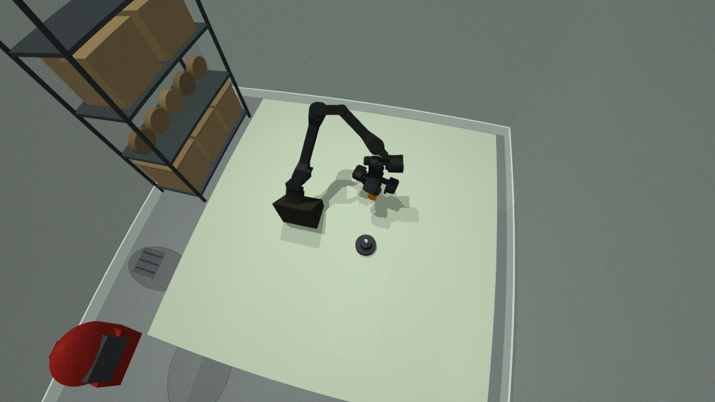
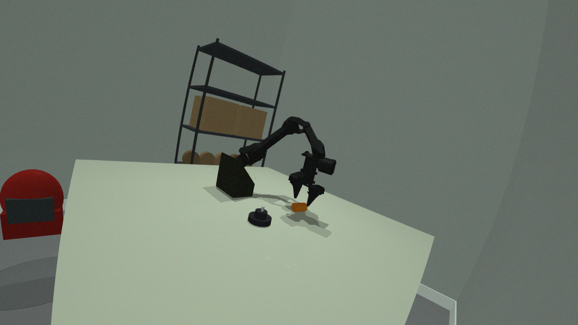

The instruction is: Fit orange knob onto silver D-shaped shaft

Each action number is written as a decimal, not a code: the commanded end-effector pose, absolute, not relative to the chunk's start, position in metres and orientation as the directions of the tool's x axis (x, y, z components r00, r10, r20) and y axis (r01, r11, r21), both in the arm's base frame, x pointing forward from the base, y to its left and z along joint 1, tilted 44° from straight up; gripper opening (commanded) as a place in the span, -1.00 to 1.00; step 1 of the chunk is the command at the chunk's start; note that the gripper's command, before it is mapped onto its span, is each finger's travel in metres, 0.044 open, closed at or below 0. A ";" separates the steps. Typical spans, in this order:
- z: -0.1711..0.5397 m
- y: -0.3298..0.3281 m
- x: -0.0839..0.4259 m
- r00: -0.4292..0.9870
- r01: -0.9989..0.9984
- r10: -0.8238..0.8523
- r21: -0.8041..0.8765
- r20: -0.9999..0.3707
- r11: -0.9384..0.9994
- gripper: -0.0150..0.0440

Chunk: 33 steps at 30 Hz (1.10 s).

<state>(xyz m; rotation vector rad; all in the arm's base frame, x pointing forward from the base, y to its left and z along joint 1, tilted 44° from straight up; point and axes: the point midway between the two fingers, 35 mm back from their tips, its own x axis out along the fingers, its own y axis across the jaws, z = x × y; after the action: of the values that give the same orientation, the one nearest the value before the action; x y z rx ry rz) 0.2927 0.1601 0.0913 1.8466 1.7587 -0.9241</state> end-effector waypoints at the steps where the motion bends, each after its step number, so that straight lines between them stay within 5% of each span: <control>1: 0.084 0.165 0.292 -0.028 0.983 0.700 -0.145 -0.714 -0.109 1.00; 19: 0.066 0.184 0.291 -0.028 0.983 0.701 -0.146 -0.712 -0.108 1.00; 27: 0.066 0.184 0.291 -0.028 0.983 0.701 -0.146 -0.712 -0.108 0.32; 33: 0.066 0.184 0.291 -0.028 0.983 0.701 -0.146 -0.712 -0.108 0.32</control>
<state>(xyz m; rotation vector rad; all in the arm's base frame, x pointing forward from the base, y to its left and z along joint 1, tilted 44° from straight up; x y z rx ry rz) 0.2902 0.1843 0.0664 1.8459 1.7664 -0.9278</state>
